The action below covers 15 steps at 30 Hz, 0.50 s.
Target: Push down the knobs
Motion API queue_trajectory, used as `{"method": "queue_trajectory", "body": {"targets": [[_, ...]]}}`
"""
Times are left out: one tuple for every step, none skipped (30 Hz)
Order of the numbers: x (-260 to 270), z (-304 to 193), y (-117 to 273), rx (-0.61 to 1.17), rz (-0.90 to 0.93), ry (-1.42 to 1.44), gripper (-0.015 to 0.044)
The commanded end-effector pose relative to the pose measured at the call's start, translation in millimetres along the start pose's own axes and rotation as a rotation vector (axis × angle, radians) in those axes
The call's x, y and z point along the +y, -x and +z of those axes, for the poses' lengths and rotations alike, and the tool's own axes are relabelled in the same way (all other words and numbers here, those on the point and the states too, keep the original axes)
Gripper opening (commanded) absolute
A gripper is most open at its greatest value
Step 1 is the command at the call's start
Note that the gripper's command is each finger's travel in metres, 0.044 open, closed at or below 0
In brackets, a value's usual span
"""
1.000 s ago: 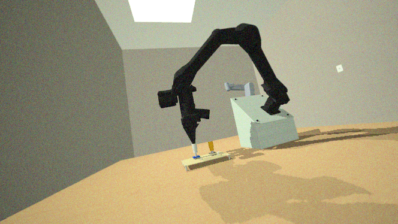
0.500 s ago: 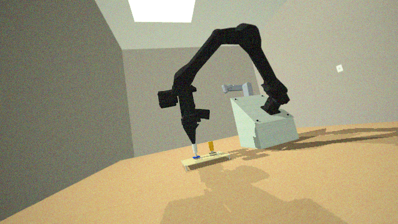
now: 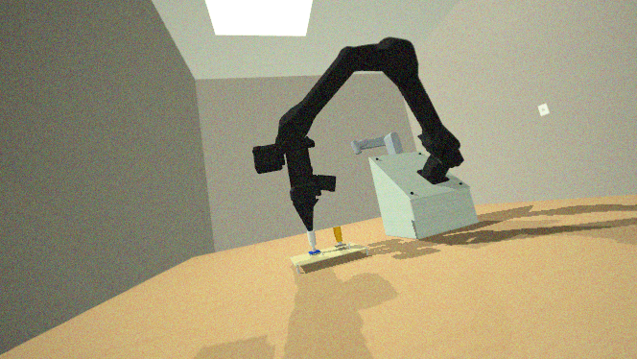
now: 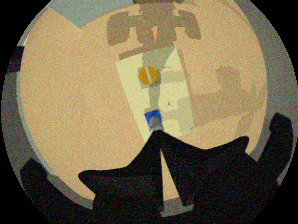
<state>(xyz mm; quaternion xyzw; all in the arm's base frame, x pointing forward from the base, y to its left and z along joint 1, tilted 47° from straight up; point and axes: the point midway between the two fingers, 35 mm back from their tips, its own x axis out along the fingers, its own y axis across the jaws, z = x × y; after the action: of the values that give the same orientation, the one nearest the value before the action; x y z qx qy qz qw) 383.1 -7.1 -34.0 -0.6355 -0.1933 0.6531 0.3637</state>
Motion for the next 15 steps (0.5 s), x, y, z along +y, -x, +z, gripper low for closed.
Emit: {"method": "queue_trajectory", "body": {"targets": [[-1.5,-0.4,-4.0,-0.003,-0.002,0.005,0.0],[-1.5,-0.4,-4.2,-0.003,-0.002,0.005,0.0],[-1.5,-0.4,-4.6,-0.003,-0.002,0.005,0.0],[-1.6,-0.4,-5.2,-0.003,-0.002,0.005,0.0],[-1.6,-0.4,-5.8,-0.003,-0.002,0.005,0.0],[-1.6,-0.4,-6.2,-0.003,-0.002,0.005,0.0],[-1.6,-0.4,-6.3,-0.003,-0.002,0.005,0.0],[-1.6,-0.4,-6.3,-0.003,-0.002,0.005,0.0],[-1.6,-0.4,-6.3,-0.003,-0.002,0.005,0.0],[-1.6,-0.4,-6.3,-0.003,-0.002,0.005,0.0],[-1.6,-0.4,-6.3,-0.003,-0.002,0.005,0.0],[-1.6,-0.4,-6.3,-0.003,-0.002,0.005,0.0],[-1.6,-0.4,-6.3,-0.003,-0.002,0.005,0.0],[-1.6,-0.4,-6.3,-0.003,-0.002,0.005,0.0],[-1.6,-0.4,-6.3,-0.003,-0.002,0.005,0.0]]}}
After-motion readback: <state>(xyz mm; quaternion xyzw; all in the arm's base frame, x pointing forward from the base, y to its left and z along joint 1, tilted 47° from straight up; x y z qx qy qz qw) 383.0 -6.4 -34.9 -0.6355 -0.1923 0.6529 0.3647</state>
